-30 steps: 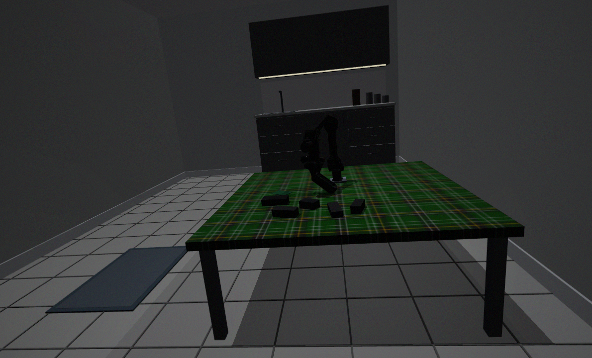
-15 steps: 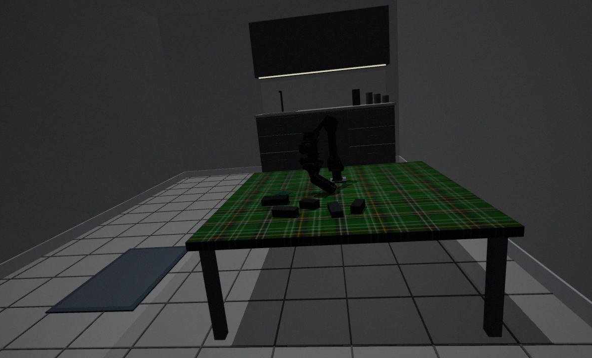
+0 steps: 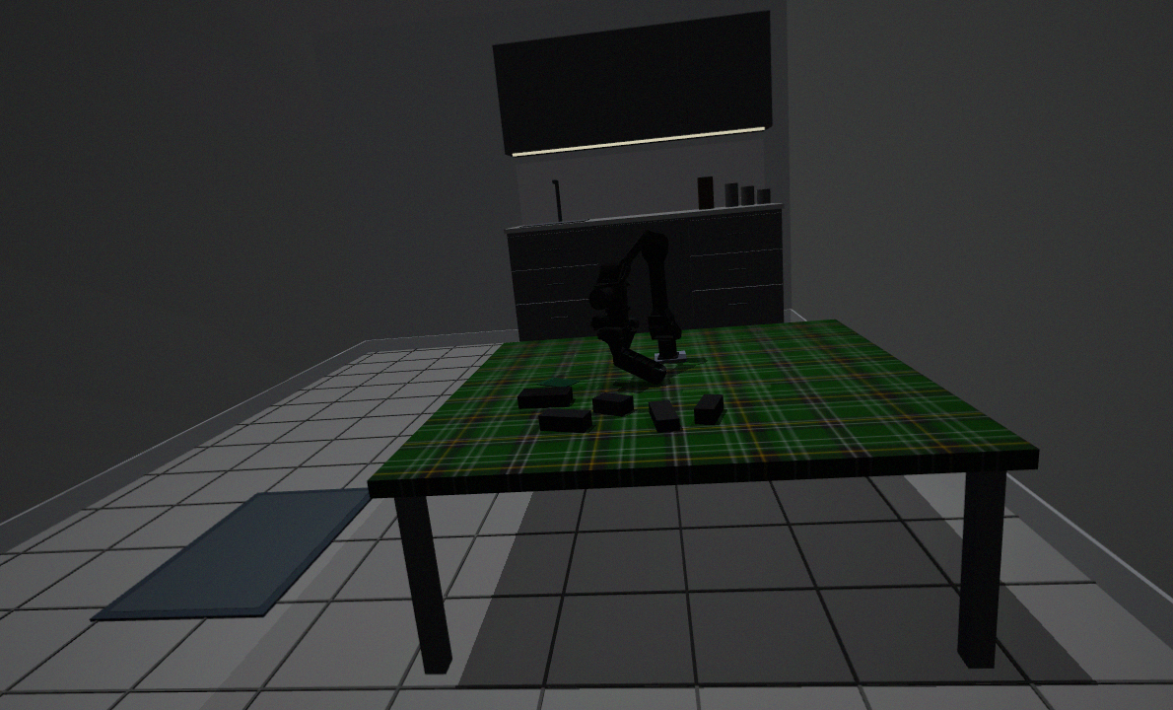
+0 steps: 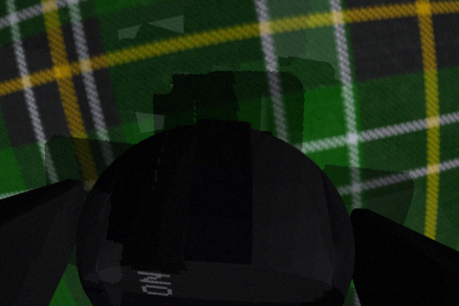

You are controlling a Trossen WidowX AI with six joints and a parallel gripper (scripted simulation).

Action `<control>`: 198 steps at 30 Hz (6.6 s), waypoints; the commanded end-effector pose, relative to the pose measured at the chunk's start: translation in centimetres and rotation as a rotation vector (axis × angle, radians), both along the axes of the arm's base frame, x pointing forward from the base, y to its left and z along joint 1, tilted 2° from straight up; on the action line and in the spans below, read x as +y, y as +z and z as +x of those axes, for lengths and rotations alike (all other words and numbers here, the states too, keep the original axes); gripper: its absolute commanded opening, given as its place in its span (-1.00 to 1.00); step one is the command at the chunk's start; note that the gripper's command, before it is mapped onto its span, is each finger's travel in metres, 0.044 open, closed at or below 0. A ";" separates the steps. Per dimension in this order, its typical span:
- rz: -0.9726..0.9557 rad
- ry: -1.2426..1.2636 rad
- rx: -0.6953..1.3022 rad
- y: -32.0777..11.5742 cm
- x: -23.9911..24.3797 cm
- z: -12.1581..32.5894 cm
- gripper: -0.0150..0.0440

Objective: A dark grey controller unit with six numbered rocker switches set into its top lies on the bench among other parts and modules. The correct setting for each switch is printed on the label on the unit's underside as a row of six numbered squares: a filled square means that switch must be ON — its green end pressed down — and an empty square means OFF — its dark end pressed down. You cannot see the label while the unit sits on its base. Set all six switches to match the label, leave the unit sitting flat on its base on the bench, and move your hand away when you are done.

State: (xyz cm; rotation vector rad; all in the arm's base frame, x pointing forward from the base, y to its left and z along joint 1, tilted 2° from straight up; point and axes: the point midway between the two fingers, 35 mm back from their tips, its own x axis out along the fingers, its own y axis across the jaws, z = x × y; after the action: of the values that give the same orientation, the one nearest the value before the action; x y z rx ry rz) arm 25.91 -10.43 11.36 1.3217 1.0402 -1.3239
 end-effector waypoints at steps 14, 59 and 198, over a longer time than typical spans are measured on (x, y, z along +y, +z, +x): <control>0.016 0.016 0.012 -1.5 -0.3 -0.2 0.65; 0.015 0.016 0.012 -4.6 -1.8 -0.3 0.65; 0.019 0.037 0.015 -2.2 4.7 -4.1 -0.49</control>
State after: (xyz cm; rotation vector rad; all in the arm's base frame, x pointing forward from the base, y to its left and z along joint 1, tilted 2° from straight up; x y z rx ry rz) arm 21.91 -5.85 9.28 1.3020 1.0811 -1.3100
